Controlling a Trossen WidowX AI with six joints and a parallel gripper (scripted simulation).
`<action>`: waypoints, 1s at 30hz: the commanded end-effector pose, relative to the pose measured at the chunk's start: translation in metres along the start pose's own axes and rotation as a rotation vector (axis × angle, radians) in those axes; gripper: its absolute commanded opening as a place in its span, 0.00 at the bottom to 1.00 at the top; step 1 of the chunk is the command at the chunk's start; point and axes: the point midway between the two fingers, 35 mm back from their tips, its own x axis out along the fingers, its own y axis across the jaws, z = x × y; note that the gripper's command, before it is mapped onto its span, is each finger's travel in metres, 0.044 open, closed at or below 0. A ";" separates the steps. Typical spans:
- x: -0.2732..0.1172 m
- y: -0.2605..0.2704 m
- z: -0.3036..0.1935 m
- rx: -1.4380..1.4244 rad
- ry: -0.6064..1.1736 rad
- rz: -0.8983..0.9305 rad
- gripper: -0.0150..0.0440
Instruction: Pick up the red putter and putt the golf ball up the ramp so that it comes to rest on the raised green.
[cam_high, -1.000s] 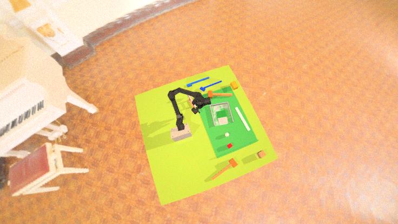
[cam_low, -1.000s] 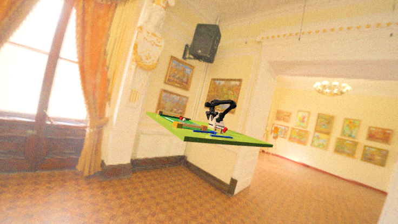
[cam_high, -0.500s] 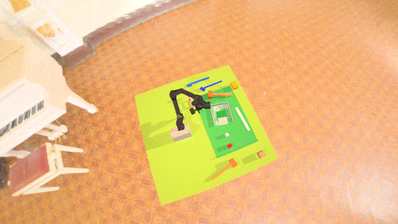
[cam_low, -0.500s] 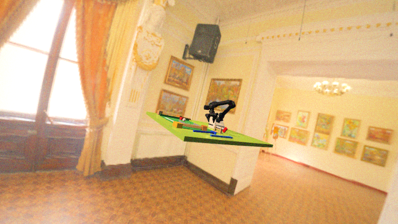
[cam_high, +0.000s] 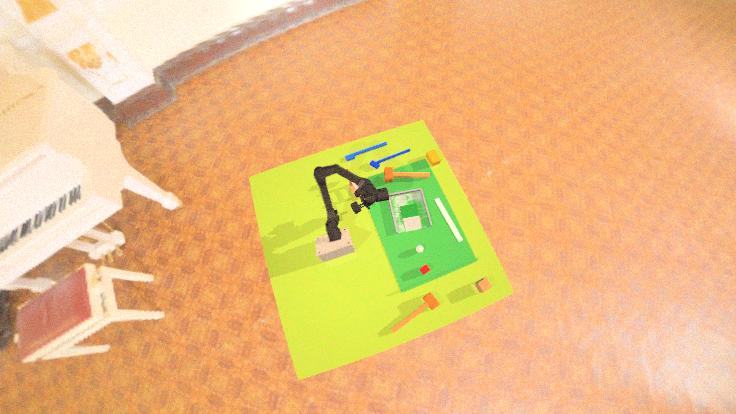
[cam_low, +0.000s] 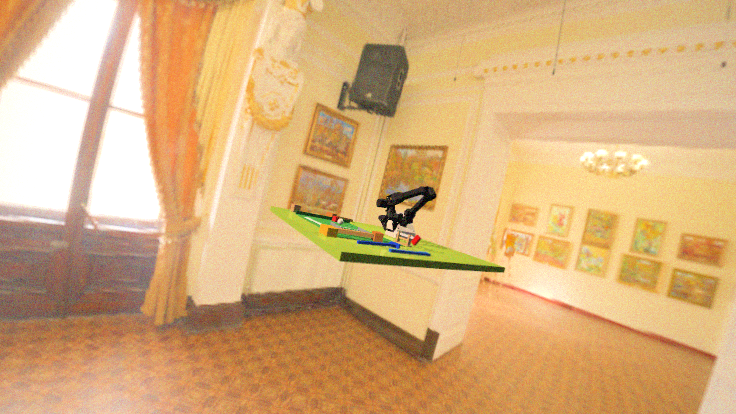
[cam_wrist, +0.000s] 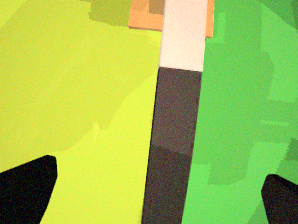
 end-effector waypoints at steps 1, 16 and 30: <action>0.004 0.001 -0.001 0.005 -0.006 -0.001 1.00; 0.025 0.001 -0.006 0.005 -0.007 -0.001 1.00; 0.022 -0.001 -0.005 -0.002 -0.001 -0.003 0.42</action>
